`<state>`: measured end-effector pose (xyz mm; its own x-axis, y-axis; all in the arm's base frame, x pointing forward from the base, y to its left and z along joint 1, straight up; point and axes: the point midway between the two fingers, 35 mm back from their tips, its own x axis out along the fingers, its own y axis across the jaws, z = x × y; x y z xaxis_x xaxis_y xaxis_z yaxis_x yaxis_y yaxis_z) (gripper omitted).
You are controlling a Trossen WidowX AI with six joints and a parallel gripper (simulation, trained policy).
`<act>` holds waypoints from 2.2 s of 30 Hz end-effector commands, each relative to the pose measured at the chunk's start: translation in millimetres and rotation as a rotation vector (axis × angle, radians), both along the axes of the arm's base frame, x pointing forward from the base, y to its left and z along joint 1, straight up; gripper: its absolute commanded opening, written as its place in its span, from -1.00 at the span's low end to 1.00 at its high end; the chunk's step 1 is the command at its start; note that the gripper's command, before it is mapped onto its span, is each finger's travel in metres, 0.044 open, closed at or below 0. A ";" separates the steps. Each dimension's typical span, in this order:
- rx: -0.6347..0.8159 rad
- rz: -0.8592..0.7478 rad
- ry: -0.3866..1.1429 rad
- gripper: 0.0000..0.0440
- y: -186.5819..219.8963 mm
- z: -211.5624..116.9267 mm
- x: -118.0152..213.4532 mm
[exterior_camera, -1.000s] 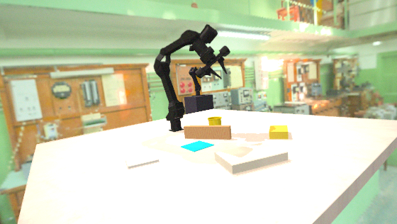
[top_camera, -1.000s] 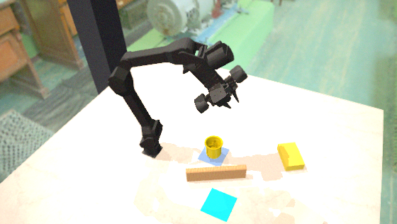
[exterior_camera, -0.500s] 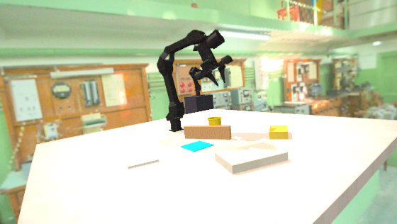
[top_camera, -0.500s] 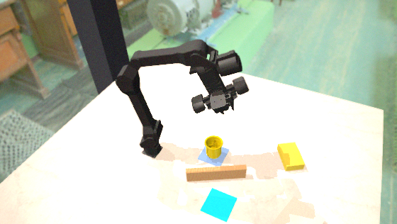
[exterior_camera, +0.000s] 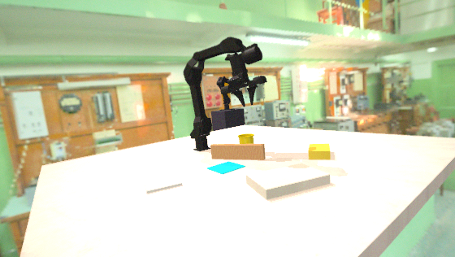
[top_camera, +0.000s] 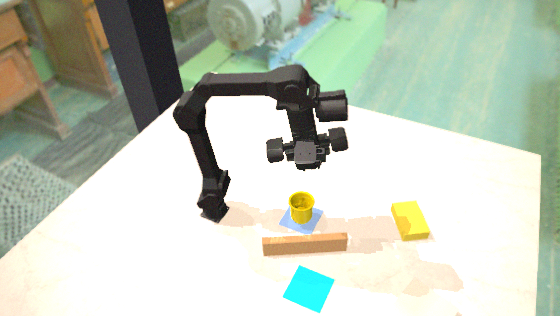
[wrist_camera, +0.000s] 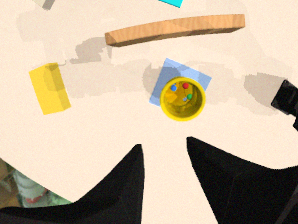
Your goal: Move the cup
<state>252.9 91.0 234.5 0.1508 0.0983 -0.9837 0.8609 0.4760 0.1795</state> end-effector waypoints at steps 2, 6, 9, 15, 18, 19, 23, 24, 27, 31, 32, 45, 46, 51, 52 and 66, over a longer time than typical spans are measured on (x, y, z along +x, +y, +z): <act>-0.036 -0.033 0.075 -0.32 -4.9 -11.4 -4.3; -0.060 -0.055 0.122 -0.34 -8.4 -18.2 -8.0; -0.076 -0.072 0.150 -0.35 -10.8 -23.0 -10.6; -0.104 -0.104 0.189 -0.34 -14.9 -33.8 -13.7; -0.118 -0.119 0.208 -0.34 -16.8 -39.6 -15.4; -0.123 -0.124 0.214 -0.33 -17.4 -41.6 -15.9; -0.141 -0.143 0.238 -0.32 -19.4 -49.8 -17.9; -0.145 -0.147 0.243 -0.32 -19.8 -52.0 -18.4; -0.158 -0.159 0.259 -0.31 -20.9 -58.7 -19.7; -0.176 -0.173 0.280 -0.30 -22.0 -67.9 -21.4; -0.180 -0.176 0.285 -0.30 -22.2 -70.3 -21.9; -0.229 -0.195 0.341 -0.25 -23.6 -102.6 -27.6; -0.232 -0.194 0.344 -0.25 -23.6 -105.2 -28.0; -0.246 -0.187 0.359 -0.23 -23.9 -118.3 -30.1; -0.249 -0.184 0.361 -0.23 -23.9 -120.9 -30.5; -0.254 -0.145 0.358 -0.21 -25.9 -150.9 -34.3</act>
<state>219.6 66.6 89.3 -0.2127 -0.1474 -0.9659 0.9124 0.3237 -0.2503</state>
